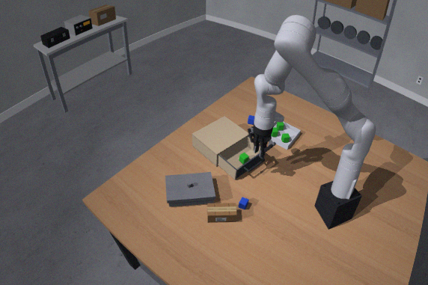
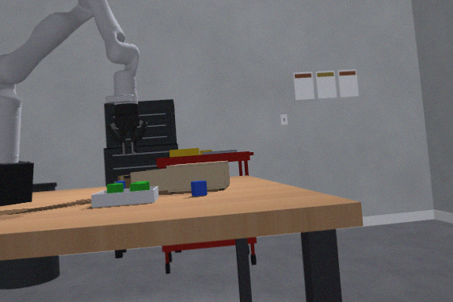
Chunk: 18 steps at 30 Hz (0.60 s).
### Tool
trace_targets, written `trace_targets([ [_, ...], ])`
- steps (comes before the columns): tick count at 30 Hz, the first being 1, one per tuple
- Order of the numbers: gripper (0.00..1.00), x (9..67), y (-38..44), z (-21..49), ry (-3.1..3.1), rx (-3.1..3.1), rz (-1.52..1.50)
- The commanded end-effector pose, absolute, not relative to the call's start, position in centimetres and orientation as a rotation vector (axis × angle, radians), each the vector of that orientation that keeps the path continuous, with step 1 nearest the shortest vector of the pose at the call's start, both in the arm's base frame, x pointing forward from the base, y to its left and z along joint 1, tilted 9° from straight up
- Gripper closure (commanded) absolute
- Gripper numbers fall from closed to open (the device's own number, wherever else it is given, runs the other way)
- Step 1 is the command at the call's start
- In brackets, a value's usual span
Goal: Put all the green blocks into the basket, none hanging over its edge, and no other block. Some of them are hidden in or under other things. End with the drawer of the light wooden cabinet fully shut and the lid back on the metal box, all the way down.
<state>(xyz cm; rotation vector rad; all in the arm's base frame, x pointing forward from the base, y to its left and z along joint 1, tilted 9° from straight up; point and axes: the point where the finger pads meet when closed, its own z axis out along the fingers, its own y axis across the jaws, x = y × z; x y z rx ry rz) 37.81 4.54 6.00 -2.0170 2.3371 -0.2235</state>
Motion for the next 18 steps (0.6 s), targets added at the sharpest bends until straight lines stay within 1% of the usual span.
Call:
trace_targets([
  [1, 0.70, 37.7, 4.7, 7.4, 2.339, -2.018, -0.224],
  [18, 0.70, 37.3, 4.9, 10.2, 2.339, -2.018, -0.224],
])
